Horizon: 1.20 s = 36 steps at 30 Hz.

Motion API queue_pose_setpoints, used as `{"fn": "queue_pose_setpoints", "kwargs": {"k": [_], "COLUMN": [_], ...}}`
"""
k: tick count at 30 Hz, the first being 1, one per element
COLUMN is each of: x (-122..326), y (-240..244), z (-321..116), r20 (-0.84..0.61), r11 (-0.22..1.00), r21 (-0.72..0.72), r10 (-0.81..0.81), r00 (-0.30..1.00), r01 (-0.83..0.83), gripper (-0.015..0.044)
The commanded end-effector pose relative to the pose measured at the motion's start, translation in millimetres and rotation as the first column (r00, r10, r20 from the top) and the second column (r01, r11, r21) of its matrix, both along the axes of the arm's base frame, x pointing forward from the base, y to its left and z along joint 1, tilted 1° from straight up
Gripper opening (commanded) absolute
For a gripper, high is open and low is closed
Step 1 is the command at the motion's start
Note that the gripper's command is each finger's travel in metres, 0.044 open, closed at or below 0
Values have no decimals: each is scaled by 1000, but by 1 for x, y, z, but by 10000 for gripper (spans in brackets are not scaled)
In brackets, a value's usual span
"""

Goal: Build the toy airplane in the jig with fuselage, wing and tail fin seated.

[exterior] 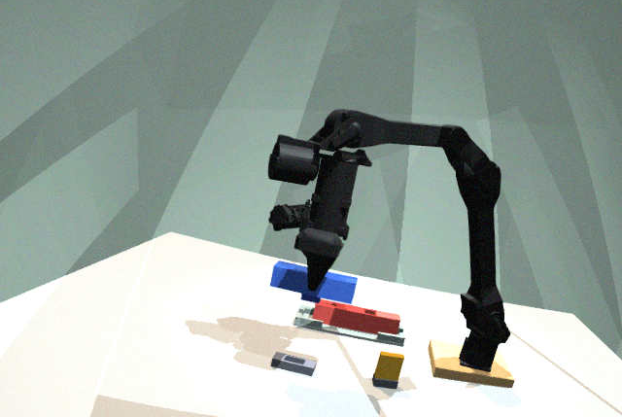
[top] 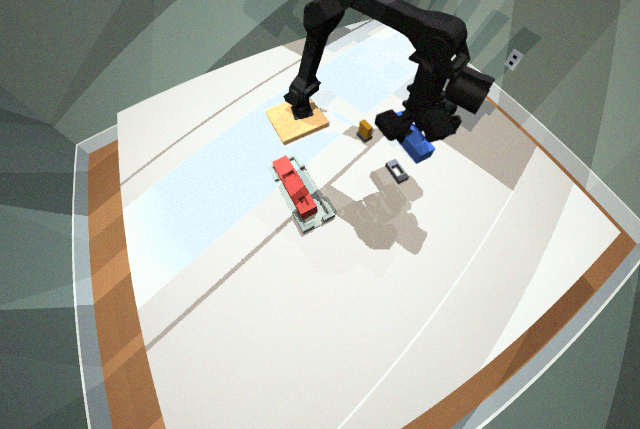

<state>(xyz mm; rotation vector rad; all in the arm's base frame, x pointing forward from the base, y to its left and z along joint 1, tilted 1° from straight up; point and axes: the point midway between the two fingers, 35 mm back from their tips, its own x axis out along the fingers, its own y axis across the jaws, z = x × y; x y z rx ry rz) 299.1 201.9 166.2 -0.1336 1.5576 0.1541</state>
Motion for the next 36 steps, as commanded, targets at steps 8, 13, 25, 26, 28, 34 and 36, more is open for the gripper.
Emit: {"fn": "queue_pose_setpoints", "kwargs": {"k": [8,13,25,26,28,34,36], "x": [9,13,19,19,20,20,20], "y": [-32,-48,-87,-90,-97,-116,-123], "z": [-1,-3,-7,-7,-8,-11,-12], "r20": [-2,-2,-2,-2,-2,-1,-1], "r11": [990,977,923,918,905,862,846], "r21": [-1,-2,-3,-4,-4,-5,-5], "r10": [-142,-214,-384,-398,-426,-507,-533], "r00": [990,977,923,918,905,862,846], "r01": [142,214,384,398,426,507,533], "gripper": [0,0,0,0,0,0,0]}}
